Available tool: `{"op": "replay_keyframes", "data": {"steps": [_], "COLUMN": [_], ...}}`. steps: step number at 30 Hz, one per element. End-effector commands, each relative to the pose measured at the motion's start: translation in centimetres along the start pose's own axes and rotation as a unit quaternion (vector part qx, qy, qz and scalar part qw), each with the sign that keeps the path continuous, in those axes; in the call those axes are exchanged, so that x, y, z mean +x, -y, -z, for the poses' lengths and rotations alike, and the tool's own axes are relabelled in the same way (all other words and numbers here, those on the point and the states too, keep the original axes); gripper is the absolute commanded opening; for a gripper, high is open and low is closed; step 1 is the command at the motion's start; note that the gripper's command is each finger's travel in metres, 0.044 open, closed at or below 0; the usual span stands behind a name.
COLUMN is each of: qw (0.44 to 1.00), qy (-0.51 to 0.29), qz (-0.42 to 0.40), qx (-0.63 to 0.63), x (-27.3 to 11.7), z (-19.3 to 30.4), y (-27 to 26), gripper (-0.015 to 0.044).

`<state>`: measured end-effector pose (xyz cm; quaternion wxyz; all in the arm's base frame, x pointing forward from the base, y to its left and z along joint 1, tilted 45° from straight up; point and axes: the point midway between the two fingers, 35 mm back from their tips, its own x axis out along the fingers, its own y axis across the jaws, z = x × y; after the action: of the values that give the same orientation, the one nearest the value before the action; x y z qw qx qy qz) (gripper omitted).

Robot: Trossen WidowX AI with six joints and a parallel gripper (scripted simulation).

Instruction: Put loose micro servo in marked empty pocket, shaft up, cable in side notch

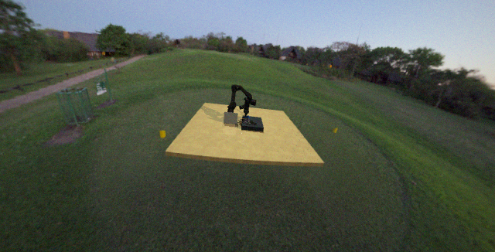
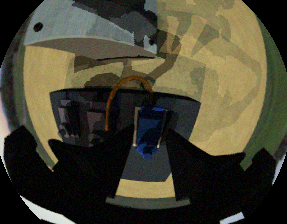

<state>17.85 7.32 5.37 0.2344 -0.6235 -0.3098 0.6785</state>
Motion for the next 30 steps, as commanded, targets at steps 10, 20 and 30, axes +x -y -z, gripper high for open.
{"op": "replay_keyframes", "data": {"steps": [10,20,30], "qw": [1.000,1.000,1.000], "qy": [-0.004,-0.005,-0.004], "qz": [-0.002,-0.004,-0.002], "qx": [-0.004,-0.006,0.007], "x": [-2.2,-7.0,-8.9], "z": [1.4,9.5,11.2], "y": [0.0,0.3,0.2], "gripper": [0.0293,0.0440,0.0440]}}
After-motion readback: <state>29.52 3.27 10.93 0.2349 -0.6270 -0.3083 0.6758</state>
